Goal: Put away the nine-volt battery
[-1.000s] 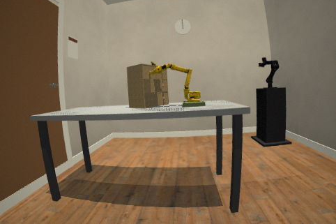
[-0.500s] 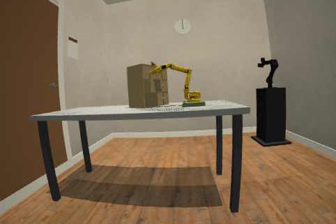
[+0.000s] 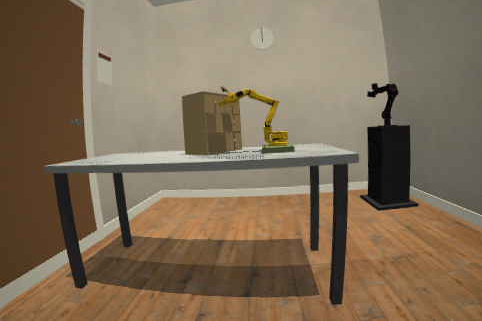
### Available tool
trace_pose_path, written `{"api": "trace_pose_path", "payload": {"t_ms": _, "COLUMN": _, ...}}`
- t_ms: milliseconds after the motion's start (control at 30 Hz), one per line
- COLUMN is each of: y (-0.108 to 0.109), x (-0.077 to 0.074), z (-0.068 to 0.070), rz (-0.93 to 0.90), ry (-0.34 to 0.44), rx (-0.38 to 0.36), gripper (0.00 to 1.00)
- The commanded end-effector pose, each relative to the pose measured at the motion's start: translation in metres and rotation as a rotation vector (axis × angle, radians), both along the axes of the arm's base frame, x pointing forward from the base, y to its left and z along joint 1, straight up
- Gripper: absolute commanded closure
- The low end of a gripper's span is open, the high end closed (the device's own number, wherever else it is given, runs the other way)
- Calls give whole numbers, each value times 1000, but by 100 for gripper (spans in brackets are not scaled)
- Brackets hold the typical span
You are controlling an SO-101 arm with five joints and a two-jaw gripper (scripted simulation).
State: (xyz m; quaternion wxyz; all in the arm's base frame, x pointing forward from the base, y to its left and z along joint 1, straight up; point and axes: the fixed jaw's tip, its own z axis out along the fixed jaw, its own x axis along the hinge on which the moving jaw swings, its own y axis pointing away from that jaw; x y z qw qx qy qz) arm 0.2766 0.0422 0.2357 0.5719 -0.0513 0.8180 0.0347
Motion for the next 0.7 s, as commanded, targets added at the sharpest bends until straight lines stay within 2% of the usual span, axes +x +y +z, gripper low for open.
{"api": "trace_pose_path", "payload": {"t_ms": 0, "y": 0, "x": -13, "z": 2, "rz": 11, "ry": -1, "rx": -6, "gripper": 66}}
{"api": "trace_pose_path", "payload": {"t_ms": 67, "y": 0, "x": -13, "z": 2, "rz": 11, "ry": -1, "rx": -6, "gripper": 66}}
{"api": "trace_pose_path", "payload": {"t_ms": 367, "y": -2, "x": -35, "z": 3, "rz": 13, "ry": -1, "rx": -7, "gripper": 66}}
{"api": "trace_pose_path", "payload": {"t_ms": 633, "y": -2, "x": -35, "z": 3, "rz": 13, "ry": -1, "rx": -7, "gripper": 66}}
{"api": "trace_pose_path", "payload": {"t_ms": 667, "y": 1, "x": -40, "z": 2, "rz": 28, "ry": -1, "rx": -6, "gripper": 67}}
